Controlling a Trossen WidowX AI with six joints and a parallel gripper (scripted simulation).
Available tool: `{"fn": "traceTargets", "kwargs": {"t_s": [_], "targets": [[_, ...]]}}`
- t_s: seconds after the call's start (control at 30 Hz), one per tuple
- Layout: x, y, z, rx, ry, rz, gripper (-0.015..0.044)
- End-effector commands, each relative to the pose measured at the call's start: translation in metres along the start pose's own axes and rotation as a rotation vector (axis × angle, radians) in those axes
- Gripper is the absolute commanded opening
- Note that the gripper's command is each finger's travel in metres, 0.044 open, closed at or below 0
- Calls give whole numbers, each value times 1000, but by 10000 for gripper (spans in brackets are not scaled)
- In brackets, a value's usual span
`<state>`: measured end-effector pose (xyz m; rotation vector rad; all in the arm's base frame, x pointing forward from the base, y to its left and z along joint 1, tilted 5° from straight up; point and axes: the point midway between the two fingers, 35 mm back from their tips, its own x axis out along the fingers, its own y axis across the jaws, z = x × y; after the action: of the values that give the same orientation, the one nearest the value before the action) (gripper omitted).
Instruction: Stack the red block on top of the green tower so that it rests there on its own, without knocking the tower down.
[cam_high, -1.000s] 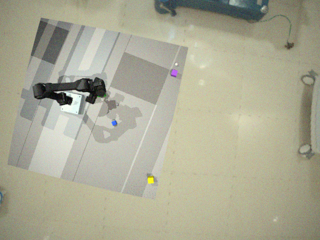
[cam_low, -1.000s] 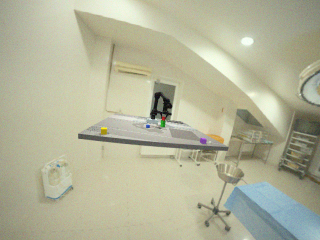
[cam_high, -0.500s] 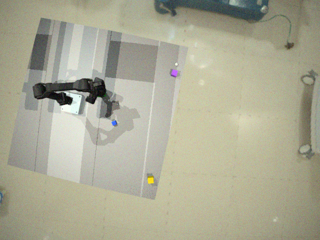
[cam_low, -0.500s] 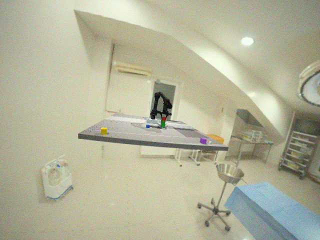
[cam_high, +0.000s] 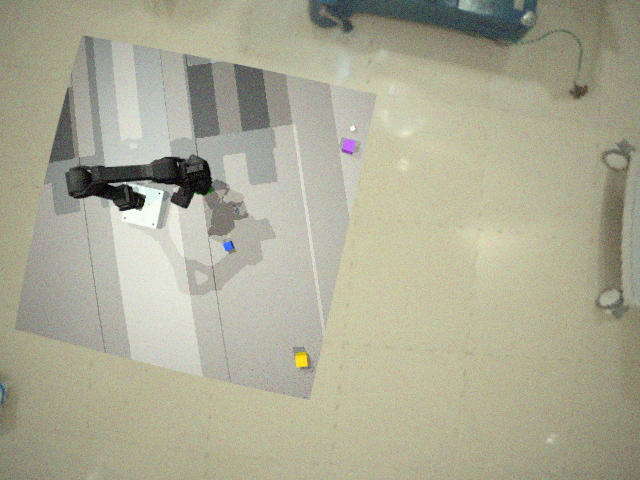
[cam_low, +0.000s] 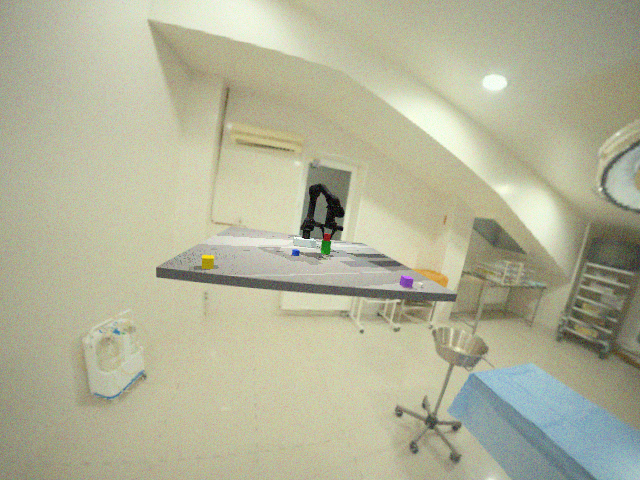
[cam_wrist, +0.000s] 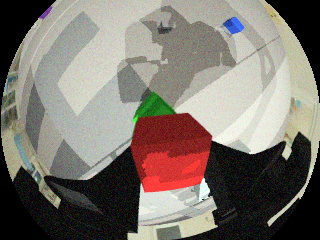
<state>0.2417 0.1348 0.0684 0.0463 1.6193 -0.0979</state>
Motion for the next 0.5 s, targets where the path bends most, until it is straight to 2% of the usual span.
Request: {"fn": "traceTargets", "kwargs": {"t_s": [0.0, 0.47], "targets": [[0, 0, 0, 0, 0, 0, 26], [0, 0, 0, 0, 0, 0, 394]]}}
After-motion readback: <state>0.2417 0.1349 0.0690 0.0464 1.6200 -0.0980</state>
